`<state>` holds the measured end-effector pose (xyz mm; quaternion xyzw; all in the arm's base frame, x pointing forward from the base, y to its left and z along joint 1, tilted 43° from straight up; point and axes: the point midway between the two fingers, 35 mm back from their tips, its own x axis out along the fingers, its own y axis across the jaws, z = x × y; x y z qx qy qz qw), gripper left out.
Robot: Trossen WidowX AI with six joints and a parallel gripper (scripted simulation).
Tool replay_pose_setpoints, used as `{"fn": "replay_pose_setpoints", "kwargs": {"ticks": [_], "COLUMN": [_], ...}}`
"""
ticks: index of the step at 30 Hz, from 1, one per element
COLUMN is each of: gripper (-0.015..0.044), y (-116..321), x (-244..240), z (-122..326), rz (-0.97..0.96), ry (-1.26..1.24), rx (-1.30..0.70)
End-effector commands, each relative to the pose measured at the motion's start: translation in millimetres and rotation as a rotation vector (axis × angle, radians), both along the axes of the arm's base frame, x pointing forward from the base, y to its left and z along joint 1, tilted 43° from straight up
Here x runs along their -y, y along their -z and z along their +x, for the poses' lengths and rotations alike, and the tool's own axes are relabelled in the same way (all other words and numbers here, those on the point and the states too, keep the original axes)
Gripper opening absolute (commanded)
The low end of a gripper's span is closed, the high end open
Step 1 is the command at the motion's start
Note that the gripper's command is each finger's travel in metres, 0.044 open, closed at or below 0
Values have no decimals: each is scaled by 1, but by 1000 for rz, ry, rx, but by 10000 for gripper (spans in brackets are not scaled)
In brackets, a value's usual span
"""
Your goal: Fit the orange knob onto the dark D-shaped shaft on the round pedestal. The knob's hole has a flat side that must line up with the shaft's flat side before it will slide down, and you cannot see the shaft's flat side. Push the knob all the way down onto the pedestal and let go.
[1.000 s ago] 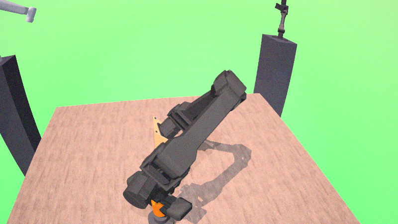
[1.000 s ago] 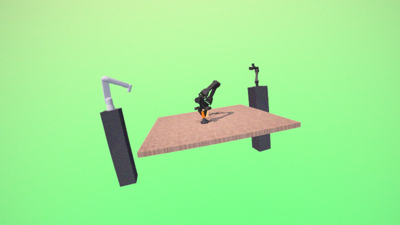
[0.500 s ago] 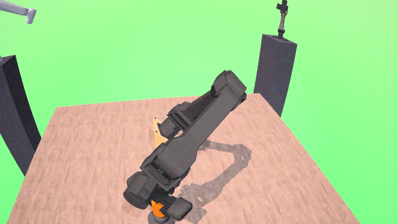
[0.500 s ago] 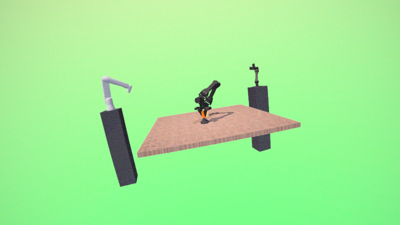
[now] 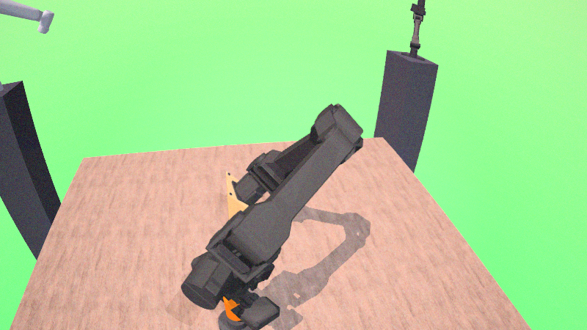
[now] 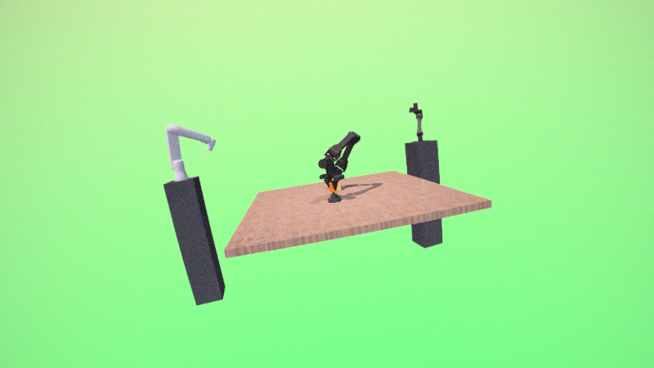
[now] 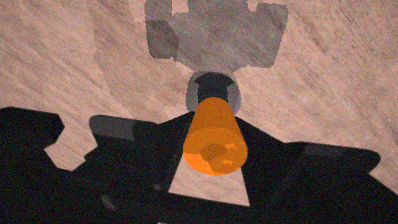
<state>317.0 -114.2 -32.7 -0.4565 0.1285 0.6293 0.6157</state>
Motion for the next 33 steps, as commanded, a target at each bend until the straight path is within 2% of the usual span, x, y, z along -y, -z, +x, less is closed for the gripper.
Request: {"fn": "replay_pose_setpoints", "kwargs": {"ticks": [1, 33], "gripper": [0, 0], "y": [0, 0], "x": [1, 0], "z": [1, 0], "rz": [29, 404], "ry": [132, 1691], "rx": [-115, -1512]}}
